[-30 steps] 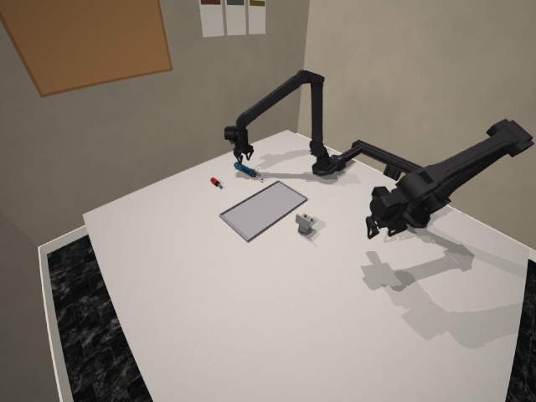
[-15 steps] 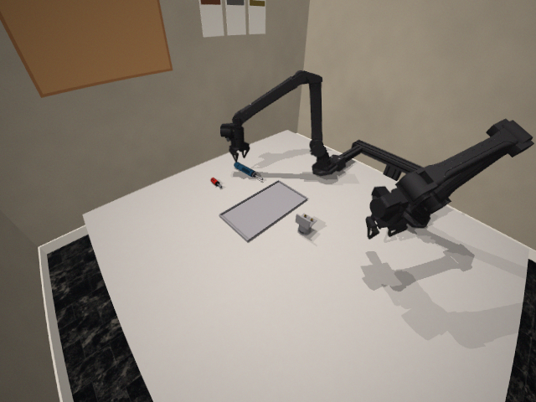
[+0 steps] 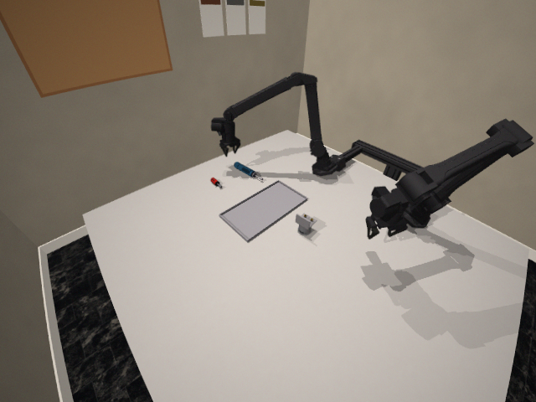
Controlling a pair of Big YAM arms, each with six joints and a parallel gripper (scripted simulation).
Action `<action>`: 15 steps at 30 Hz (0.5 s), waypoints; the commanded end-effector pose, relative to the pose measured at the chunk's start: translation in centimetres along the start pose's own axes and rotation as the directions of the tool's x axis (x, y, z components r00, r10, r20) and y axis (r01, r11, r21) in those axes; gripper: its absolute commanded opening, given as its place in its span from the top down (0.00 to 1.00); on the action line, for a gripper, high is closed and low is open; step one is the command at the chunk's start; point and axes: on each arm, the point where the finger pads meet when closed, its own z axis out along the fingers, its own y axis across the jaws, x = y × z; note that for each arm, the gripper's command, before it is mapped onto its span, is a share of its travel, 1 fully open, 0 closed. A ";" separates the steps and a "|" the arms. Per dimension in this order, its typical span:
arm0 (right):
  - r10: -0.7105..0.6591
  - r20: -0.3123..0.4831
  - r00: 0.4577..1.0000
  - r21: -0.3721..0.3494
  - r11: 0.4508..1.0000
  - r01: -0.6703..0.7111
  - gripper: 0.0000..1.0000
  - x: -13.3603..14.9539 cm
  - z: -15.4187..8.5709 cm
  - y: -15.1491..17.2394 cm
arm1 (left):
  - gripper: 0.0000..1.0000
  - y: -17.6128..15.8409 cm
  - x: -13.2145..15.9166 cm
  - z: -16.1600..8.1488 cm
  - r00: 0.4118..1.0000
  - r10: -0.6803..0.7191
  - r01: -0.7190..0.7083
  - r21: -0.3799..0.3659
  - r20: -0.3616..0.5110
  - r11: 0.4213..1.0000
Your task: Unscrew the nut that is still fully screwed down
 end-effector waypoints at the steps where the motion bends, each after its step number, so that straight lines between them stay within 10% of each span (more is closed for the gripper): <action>1: 0.049 0.037 0.998 -0.022 0.999 -0.049 0.35 -3.7 -1.7 2.0 | 0.14 1.0 0.6 -1.3 1.000 0.002 -0.002 -0.031 -0.009 1.000; 15: 0.105 0.079 0.991 -0.043 0.994 -0.102 0.35 -7.9 -3.8 4.4 | 0.14 1.0 0.6 -1.3 1.000 0.002 -0.002 -0.031 -0.009 1.000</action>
